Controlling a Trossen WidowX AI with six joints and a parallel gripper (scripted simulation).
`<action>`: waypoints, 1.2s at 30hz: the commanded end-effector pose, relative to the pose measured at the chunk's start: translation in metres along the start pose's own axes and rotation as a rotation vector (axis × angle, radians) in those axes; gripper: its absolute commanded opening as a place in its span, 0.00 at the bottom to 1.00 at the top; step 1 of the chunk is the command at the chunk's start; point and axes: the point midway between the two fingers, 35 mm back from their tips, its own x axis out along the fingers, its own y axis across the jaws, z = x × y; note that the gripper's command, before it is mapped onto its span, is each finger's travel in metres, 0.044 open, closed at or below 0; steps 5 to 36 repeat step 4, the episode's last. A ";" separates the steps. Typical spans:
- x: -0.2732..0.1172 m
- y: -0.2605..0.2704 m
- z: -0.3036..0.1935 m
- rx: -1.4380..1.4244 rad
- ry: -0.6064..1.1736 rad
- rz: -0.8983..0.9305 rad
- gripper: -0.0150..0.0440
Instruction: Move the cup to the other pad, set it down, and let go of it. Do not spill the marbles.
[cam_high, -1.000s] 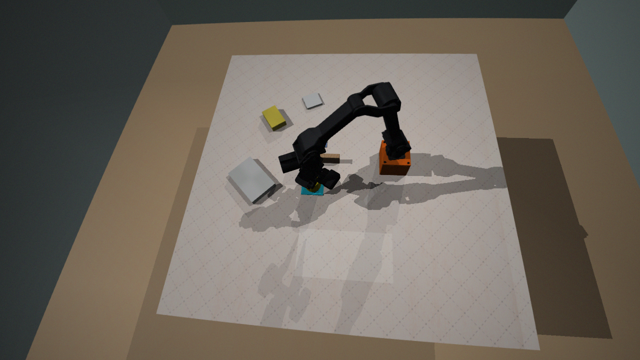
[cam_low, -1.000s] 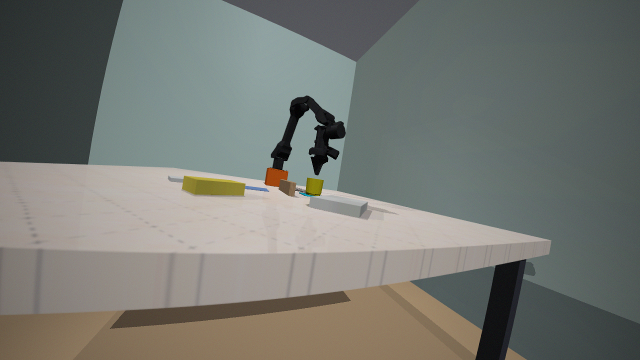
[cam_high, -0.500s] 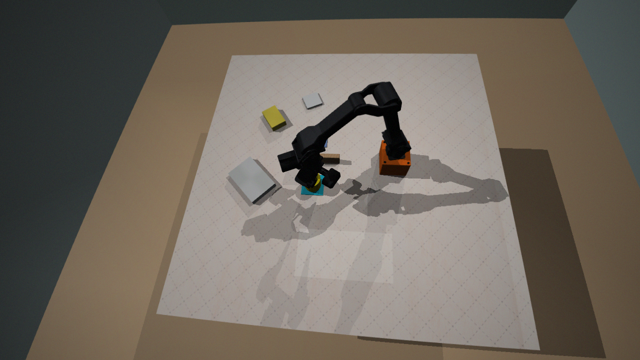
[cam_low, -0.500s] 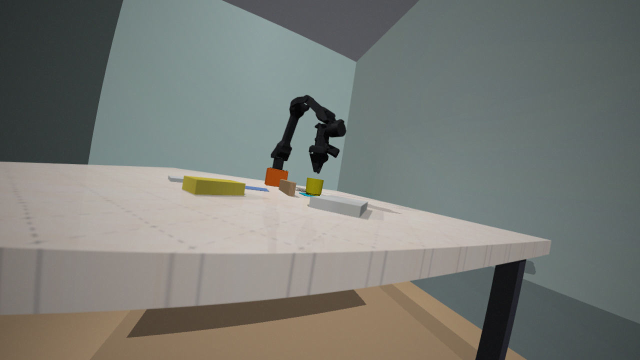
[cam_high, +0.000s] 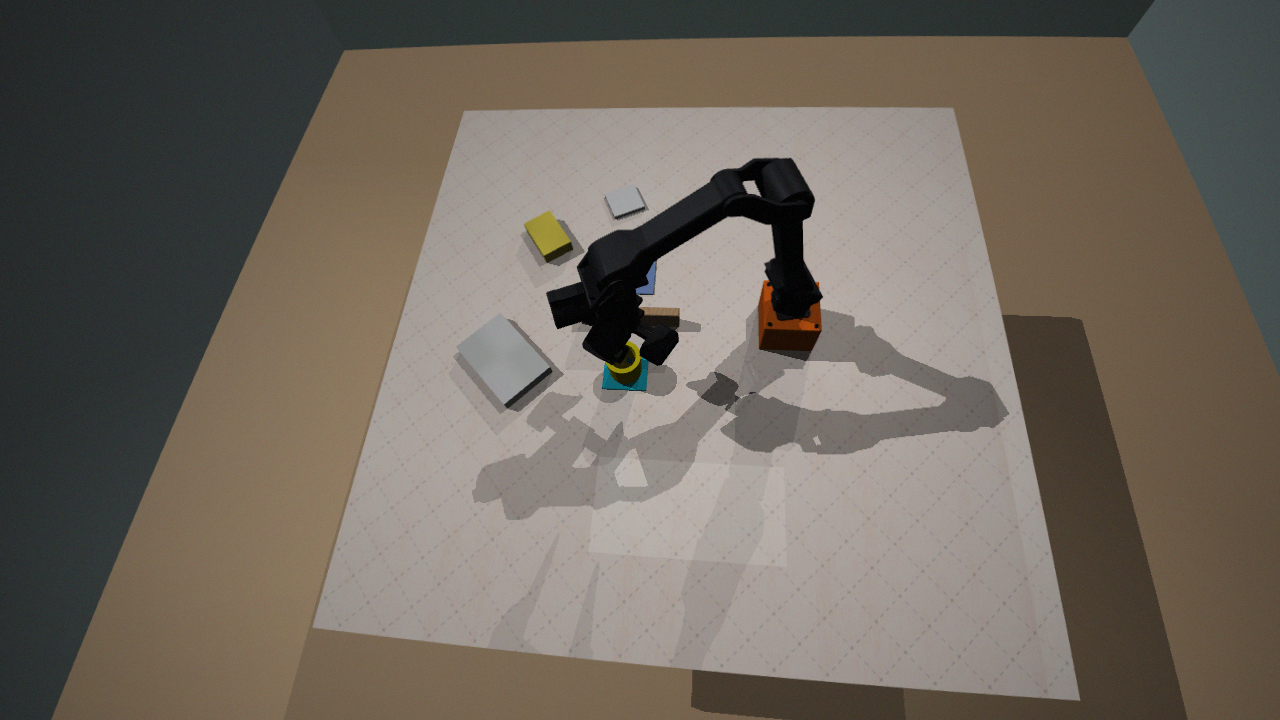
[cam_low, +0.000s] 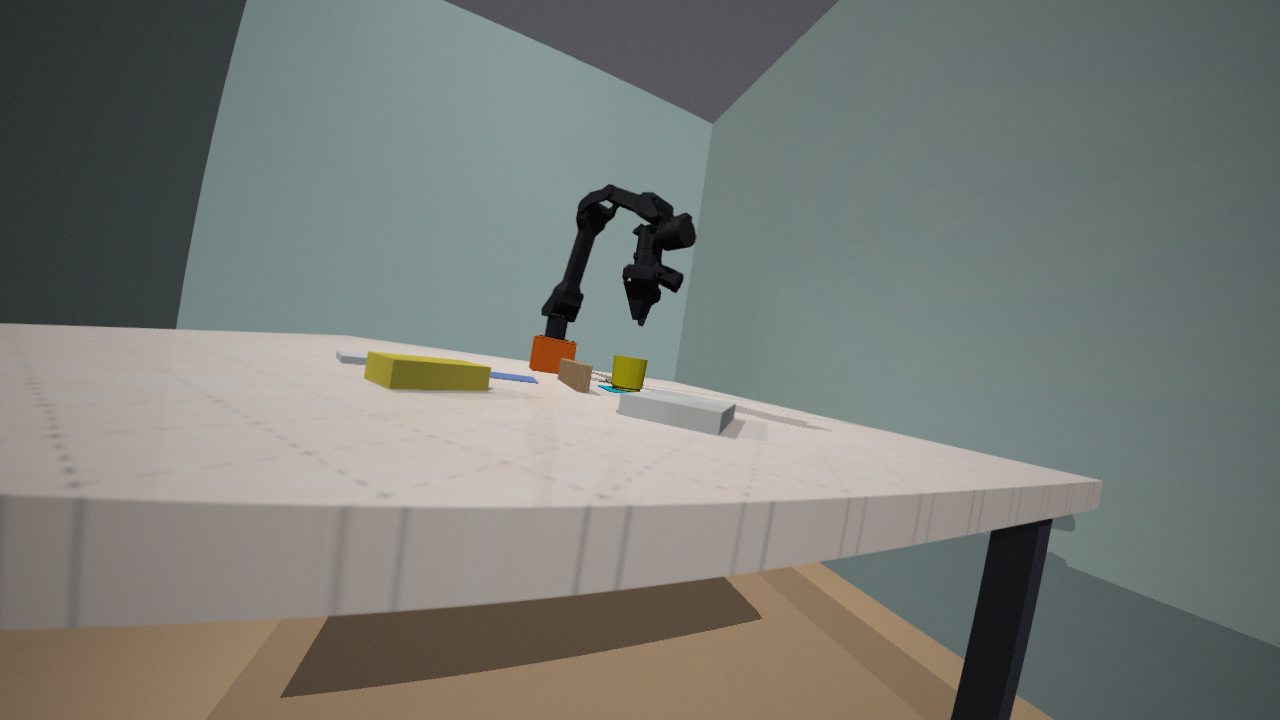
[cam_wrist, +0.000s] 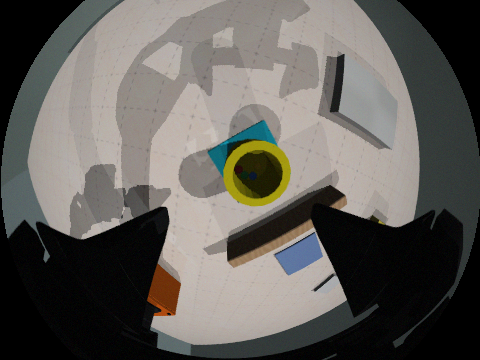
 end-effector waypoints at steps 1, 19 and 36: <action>0.001 0.000 0.000 0.000 0.001 0.001 1.00; 0.001 0.000 0.000 0.000 0.001 0.001 1.00; 0.001 0.000 0.000 0.000 0.001 0.001 1.00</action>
